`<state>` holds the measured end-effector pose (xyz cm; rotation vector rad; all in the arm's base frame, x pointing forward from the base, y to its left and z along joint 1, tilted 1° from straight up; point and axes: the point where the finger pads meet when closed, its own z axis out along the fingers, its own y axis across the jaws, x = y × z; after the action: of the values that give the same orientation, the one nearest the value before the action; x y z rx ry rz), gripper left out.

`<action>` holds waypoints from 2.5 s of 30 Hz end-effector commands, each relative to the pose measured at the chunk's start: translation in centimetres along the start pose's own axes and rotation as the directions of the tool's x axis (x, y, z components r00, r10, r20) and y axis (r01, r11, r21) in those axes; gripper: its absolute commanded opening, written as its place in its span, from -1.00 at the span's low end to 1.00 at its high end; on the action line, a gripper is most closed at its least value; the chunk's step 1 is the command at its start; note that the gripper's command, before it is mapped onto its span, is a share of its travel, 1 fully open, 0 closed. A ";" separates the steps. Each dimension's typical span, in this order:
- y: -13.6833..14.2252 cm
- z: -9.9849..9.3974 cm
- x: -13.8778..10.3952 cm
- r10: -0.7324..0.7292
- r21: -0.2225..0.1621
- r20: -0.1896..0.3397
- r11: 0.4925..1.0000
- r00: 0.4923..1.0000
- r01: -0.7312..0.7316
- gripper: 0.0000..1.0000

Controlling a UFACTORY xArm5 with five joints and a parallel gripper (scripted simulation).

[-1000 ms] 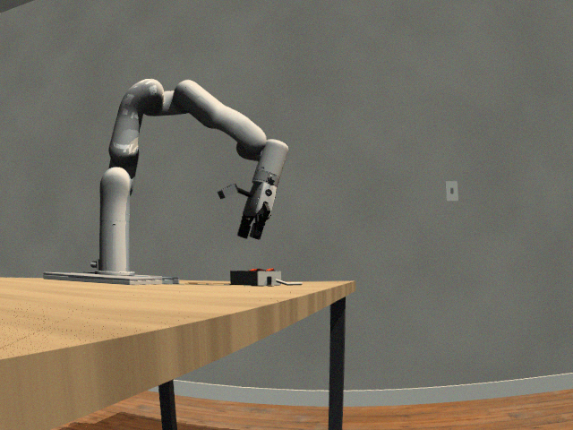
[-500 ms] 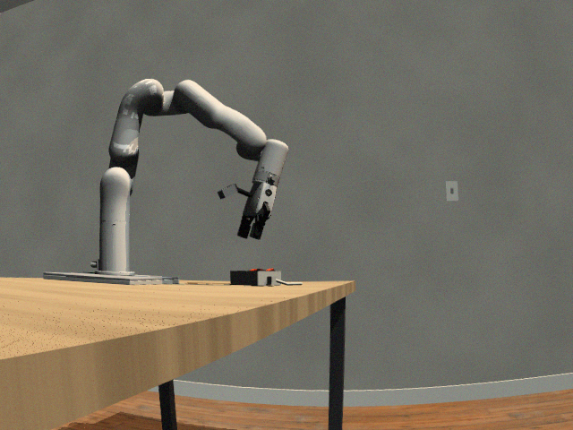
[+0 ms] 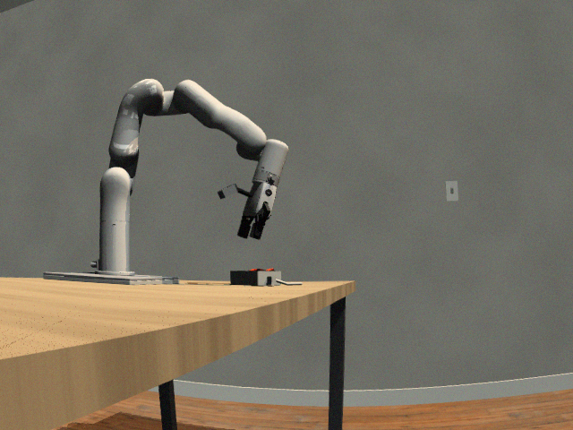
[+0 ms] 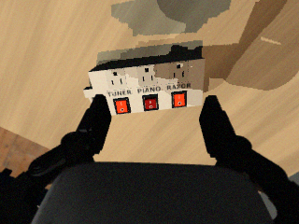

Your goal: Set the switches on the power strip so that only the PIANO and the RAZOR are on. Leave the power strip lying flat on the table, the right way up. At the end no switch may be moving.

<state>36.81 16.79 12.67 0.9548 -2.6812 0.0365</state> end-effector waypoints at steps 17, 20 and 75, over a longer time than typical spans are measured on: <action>-0.4 -2.8 -2.3 0.411 -0.031 0.182 0.911 0.893 -0.412 1.00; -0.4 -3.3 -2.6 0.477 -0.052 0.209 0.877 0.854 -0.477 1.00; -2.5 -1.9 -4.7 -0.228 0.134 0.260 0.971 0.938 0.199 1.00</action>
<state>41.80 18.29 13.90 1.0293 -2.9637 0.0006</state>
